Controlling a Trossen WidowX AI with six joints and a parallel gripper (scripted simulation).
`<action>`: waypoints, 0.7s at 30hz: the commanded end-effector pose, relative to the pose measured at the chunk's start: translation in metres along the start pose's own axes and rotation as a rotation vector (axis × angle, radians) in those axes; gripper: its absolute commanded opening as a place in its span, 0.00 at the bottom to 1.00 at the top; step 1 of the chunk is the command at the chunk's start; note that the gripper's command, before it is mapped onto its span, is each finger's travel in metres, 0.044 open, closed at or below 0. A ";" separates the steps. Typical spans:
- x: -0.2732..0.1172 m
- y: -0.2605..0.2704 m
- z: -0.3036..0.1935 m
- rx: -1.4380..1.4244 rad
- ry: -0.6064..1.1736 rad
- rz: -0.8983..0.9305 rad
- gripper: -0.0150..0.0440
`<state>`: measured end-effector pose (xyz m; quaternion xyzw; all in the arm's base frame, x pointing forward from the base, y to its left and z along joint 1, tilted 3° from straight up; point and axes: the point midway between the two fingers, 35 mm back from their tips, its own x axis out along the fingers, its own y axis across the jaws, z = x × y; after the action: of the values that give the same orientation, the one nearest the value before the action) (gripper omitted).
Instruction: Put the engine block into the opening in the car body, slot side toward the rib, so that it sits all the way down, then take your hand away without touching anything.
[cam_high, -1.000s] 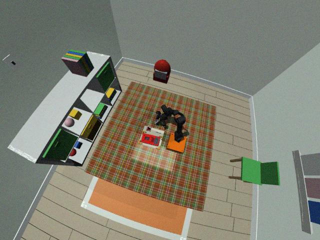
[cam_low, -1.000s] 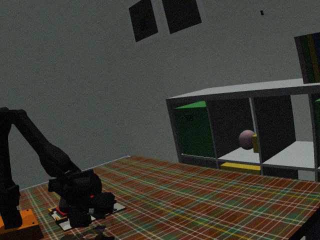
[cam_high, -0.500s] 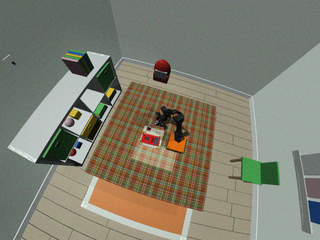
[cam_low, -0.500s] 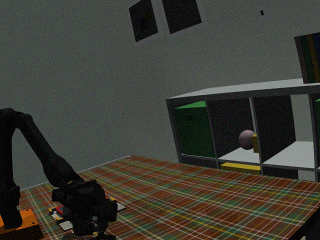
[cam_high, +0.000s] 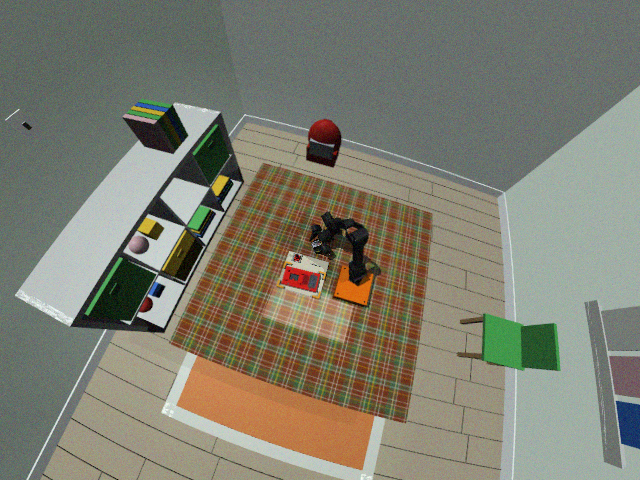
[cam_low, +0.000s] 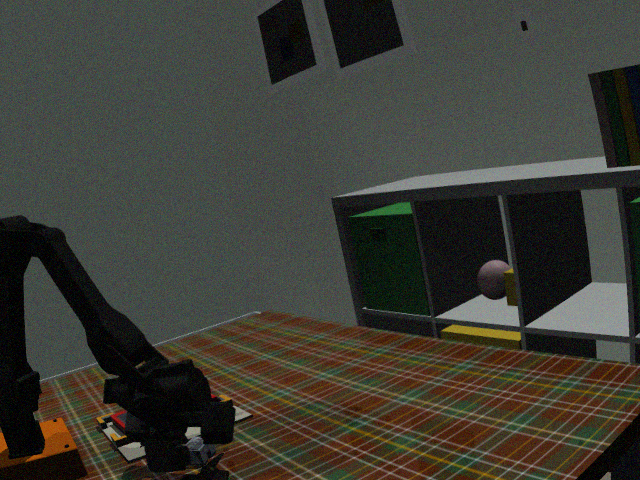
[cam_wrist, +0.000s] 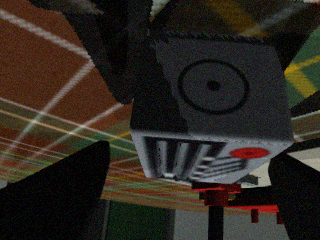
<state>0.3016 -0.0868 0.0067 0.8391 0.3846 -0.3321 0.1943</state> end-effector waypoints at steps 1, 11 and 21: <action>0.000 0.000 0.000 0.000 -0.001 -0.001 0.97; -0.019 0.001 0.001 0.009 -0.011 -0.007 1.00; -0.043 0.002 0.001 0.014 -0.008 -0.002 1.00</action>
<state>0.2815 -0.1116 0.0371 0.8389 0.3817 -0.3379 0.1906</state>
